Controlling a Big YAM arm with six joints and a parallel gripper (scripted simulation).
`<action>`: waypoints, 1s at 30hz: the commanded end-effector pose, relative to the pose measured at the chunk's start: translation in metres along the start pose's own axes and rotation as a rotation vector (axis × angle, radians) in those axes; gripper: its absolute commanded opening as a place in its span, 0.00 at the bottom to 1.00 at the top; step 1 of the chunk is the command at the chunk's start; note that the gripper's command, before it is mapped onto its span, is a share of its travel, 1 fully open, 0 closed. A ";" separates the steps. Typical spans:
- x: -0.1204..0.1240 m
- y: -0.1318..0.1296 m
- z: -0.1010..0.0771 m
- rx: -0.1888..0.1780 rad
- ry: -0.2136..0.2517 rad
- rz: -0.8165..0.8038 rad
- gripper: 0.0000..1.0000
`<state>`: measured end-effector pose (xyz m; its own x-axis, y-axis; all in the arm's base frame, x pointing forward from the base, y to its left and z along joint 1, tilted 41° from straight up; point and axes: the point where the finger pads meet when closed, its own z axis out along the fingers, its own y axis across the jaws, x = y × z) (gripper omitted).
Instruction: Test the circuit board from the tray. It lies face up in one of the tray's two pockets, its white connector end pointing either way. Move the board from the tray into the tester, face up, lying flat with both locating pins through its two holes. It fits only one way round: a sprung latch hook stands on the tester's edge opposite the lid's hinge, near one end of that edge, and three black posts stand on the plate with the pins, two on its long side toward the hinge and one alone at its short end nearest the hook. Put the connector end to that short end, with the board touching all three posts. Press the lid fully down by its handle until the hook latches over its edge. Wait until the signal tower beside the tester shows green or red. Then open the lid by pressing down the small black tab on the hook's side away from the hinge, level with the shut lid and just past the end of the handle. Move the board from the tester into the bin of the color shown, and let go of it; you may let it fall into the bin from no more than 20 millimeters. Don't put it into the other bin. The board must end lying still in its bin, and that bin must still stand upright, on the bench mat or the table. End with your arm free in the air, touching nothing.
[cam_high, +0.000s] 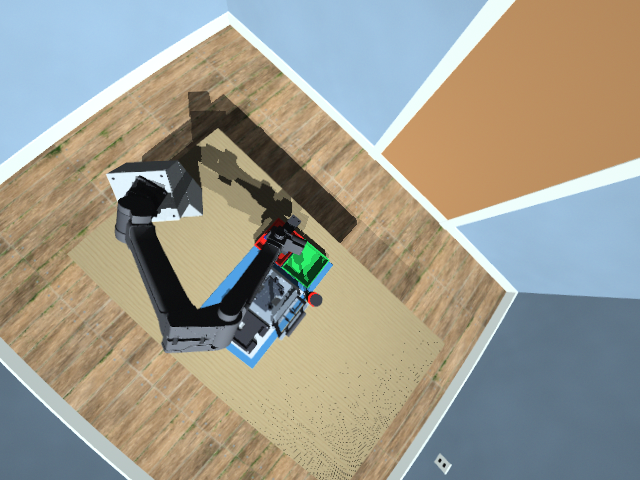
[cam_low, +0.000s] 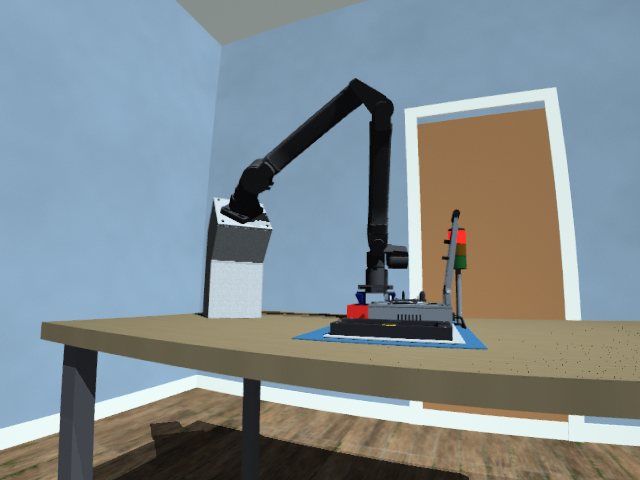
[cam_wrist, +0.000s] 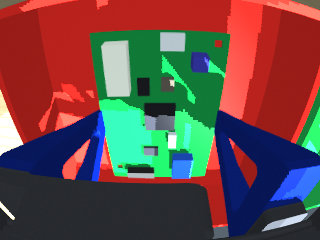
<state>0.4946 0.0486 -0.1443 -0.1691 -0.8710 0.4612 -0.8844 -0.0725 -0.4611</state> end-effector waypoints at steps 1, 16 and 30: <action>0.001 -0.005 0.002 0.008 -0.007 0.007 0.72; 0.000 -0.007 0.003 0.012 -0.008 0.011 0.72; 0.000 -0.006 0.003 0.009 -0.007 0.009 0.72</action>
<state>0.4944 0.0479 -0.1455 -0.1686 -0.8708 0.4618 -0.8849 -0.0727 -0.4601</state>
